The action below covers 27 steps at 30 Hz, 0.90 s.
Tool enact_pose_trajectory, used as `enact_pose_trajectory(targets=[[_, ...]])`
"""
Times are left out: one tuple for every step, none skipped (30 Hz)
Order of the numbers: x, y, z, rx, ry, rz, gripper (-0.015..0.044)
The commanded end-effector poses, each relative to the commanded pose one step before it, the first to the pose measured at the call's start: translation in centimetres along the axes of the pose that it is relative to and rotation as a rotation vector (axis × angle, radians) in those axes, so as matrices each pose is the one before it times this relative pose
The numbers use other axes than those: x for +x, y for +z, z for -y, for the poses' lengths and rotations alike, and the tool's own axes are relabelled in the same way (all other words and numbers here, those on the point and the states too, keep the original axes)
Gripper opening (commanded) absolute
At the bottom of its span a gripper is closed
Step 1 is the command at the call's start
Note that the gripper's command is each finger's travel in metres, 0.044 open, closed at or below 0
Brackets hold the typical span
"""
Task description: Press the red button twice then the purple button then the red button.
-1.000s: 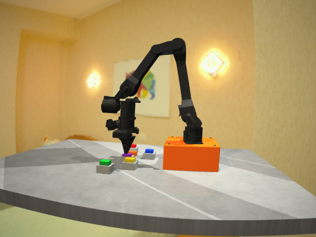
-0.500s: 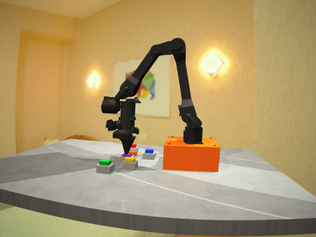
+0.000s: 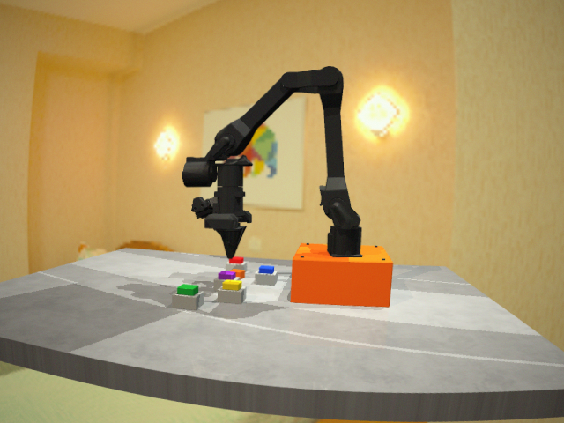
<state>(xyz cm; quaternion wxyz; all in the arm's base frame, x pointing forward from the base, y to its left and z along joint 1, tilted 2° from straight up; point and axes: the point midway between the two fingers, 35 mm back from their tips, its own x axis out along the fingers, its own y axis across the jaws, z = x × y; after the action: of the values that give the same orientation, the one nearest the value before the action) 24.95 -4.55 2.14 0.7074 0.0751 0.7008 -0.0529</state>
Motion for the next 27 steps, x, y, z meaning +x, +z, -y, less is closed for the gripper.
enact_pose_trajectory(targets=[[-4.328,0.505,0.056,-0.0015,-0.00239,0.02931,0.002],[-0.778,-0.078,-0.002,0.0,-0.00002,-0.00003,0.002],[-0.26,-0.032,-0.001,0.0,-0.00001,-0.00002,0.002],[0.0,0.0,0.0,0.0,0.0,0.0,0.002],[0.0,0.0,0.0,0.0,0.0,0.0,0.002],[0.0,0.0,0.0,0.0,0.0,0.0,0.002],[-0.019,0.111,0.197,0.0,-0.00025,0.00007,0.002],[-0.053,0.325,0.6,0.0,-0.00076,0.00021,0.002],[-0.08,0.509,1.033,0.0,-0.00125,0.00031,0.002],[-0.086,0.58,1.355,0.0,-0.00155,0.00033,0.002],[-0.069,0.511,1.42,0.0,-0.00152,0.00027,0.002],[-0.052,0.433,1.476,0.0,-0.00149,0.00021,0.002],[-0.034,0.352,1.528,0.0,-0.00145,0.00015,0.002],[-0.017,0.266,1.575,0.0,-0.00141,0.00009,0.002],[0.0,0.176,1.617,0.0,-0.00138,0.00004,0.002],[0.017,0.082,1.653,0.0,-0.00133,-0.00001,0.002],[0.034,-0.015,1.684,0.0,-0.00129,-0.00005,0.002],[0.051,-0.115,1.709,0.0,-0.00125,-0.00009,0.002],[0.067,-0.217,1.721,0.0,-0.0012,-0.00012,0.002],[0.066,-0.247,1.377,0.0,-0.00092,-0.00012,0.002],[0.045,-0.18,0.829,0.0,-0.00054,-0.00008,0.002],[0.016,-0.065,0.276,0.0,-0.00018,-0.00003,0.002],[0.0,0.0,0.0,0.0,0.0,0.0,0.002],[0.0,0.0,0.0,0.0,0.0,0.0,0.002],[0.0,0.0,0.0,0.0,0.0,0.0,0.002],[0.349,0.027,0.02,0.0,0.0,0.00002,0.002],[1.045,0.06,0.045,0.0,0.0,0.00004,0.002]])
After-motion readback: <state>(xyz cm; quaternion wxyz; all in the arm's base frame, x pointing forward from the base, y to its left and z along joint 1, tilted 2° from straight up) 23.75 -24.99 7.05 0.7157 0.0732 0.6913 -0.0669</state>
